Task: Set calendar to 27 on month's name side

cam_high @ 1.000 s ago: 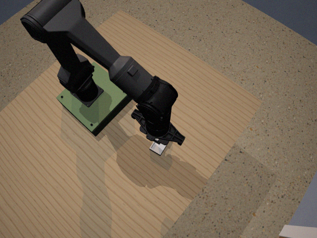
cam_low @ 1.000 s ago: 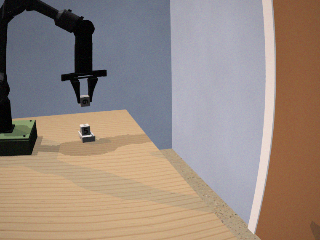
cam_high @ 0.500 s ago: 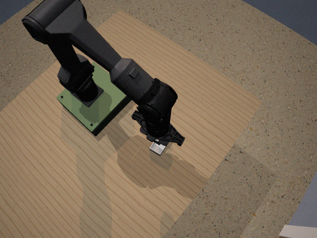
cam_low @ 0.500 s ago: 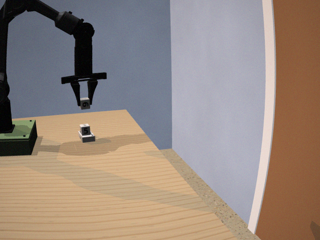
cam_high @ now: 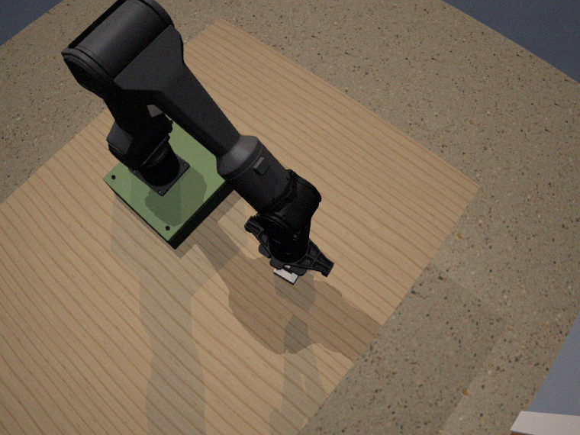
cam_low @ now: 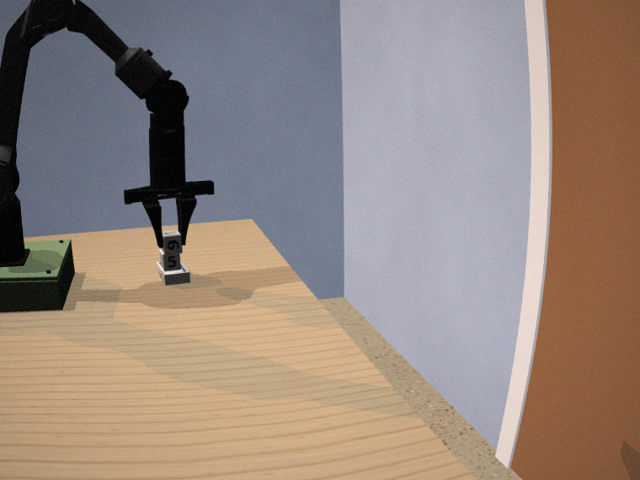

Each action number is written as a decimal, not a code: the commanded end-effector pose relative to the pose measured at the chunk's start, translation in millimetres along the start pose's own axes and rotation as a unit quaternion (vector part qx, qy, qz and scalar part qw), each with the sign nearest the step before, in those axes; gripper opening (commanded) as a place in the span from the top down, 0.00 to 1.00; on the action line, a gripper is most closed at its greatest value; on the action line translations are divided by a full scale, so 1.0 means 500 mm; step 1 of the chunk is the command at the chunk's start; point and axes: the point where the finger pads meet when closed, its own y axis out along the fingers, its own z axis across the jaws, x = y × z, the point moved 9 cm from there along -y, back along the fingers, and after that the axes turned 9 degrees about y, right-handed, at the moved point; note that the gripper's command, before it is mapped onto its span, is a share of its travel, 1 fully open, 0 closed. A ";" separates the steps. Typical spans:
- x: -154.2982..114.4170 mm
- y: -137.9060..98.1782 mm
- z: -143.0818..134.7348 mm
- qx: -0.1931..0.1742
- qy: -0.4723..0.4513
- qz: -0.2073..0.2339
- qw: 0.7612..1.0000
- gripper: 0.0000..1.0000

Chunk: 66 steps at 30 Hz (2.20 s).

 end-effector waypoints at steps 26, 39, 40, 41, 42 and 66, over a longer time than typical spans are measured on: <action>0.000 0.053 0.001 0.001 0.001 0.000 1.000 0.65; 0.000 0.053 0.001 0.001 0.001 0.000 1.000 0.65; 0.000 0.053 0.001 0.001 0.001 0.000 1.000 0.65; 0.000 0.053 0.001 0.001 0.001 0.000 1.000 0.65; 0.000 0.053 0.001 0.001 0.001 0.000 1.000 0.65; 0.000 0.070 0.001 0.000 0.001 0.000 1.000 0.65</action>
